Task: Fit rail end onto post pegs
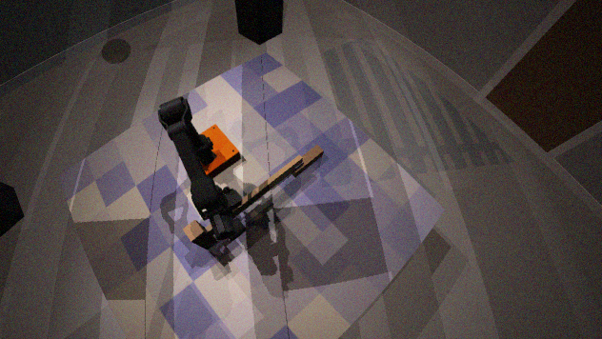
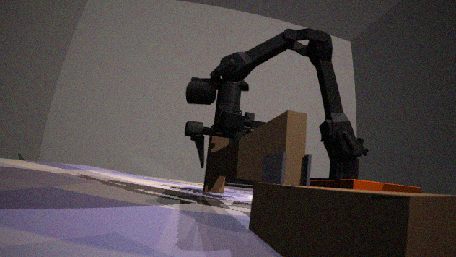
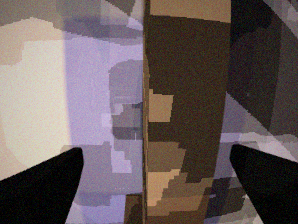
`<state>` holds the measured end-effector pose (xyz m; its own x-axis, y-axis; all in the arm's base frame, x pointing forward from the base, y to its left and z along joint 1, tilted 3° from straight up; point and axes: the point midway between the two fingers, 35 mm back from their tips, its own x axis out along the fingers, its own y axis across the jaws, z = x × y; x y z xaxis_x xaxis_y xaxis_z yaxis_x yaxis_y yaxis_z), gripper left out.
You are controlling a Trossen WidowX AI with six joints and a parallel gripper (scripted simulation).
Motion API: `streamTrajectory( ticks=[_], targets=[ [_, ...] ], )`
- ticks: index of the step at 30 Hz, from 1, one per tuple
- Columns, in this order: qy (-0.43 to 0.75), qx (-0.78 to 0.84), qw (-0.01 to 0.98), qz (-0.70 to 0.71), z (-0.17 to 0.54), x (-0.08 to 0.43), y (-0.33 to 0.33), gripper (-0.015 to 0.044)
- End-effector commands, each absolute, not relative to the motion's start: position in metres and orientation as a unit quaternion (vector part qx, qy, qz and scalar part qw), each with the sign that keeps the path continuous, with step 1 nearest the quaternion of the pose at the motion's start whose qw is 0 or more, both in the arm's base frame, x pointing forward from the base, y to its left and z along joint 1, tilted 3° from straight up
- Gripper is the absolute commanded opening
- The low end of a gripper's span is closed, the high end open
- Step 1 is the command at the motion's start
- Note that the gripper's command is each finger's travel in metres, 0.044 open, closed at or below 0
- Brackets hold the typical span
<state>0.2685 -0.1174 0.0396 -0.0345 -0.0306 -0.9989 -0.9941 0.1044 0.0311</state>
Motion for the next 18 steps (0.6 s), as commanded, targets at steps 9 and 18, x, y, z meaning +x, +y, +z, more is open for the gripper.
streamTrajectory(
  ticks=[9, 18],
  targets=[
    [0.540, -0.477, 0.510, 0.471, 0.068, 0.272, -0.086, 0.0440],
    [0.540, -0.477, 0.510, 0.471, 0.068, 0.272, -0.086, 0.0440]
  ],
)
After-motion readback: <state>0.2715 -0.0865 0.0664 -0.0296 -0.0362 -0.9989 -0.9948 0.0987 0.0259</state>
